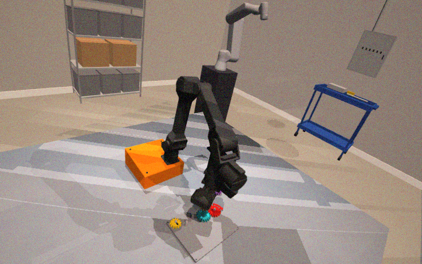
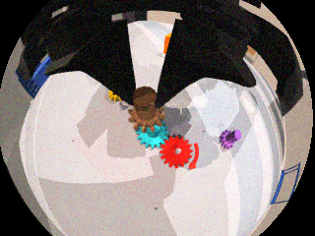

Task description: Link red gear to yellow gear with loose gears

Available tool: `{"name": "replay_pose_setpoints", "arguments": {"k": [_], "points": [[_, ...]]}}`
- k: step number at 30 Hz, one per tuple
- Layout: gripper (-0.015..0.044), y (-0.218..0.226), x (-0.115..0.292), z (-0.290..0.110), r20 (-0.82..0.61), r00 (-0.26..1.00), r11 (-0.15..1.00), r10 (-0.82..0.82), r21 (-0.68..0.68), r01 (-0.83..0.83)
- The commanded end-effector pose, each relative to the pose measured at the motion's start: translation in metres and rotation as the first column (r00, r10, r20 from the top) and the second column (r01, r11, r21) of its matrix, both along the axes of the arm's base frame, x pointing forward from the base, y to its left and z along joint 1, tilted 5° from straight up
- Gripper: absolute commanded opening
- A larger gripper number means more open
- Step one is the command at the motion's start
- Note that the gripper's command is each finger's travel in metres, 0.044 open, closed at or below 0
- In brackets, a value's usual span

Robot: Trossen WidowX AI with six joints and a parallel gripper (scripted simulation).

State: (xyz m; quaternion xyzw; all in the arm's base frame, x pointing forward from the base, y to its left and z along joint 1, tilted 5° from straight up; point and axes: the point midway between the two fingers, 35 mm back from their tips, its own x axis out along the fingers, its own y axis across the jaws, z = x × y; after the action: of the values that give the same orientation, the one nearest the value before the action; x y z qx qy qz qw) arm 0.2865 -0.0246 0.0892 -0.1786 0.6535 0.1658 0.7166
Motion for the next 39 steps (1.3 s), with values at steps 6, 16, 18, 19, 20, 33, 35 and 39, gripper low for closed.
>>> {"name": "replay_pose_setpoints", "arguments": {"k": [6,16,18,19,20,33,35,39], "points": [[0.0000,-0.016,-0.008,-0.005,0.011,1.000,1.000,0.011,0.002,-0.011],[0.0000,-0.033,-0.016,-0.013,0.013,1.000,1.000,0.016,0.000,-0.016],[0.0000,-0.033,-0.016,-0.013,0.013,1.000,1.000,0.017,0.000,-0.017],[0.0000,-0.033,-0.016,-0.013,0.013,1.000,1.000,0.017,0.000,-0.017],[0.0000,-0.033,-0.016,-0.013,0.013,1.000,1.000,0.017,0.000,-0.017],[0.0000,-0.033,-0.016,-0.013,0.011,0.965,0.965,0.261,-0.026,-0.261],[0.0000,-0.033,-0.016,-0.013,0.009,0.949,0.949,0.315,-0.031,-0.315],[0.0000,-0.033,-0.016,-0.013,0.005,0.907,0.906,0.421,-0.043,-0.421]]}}
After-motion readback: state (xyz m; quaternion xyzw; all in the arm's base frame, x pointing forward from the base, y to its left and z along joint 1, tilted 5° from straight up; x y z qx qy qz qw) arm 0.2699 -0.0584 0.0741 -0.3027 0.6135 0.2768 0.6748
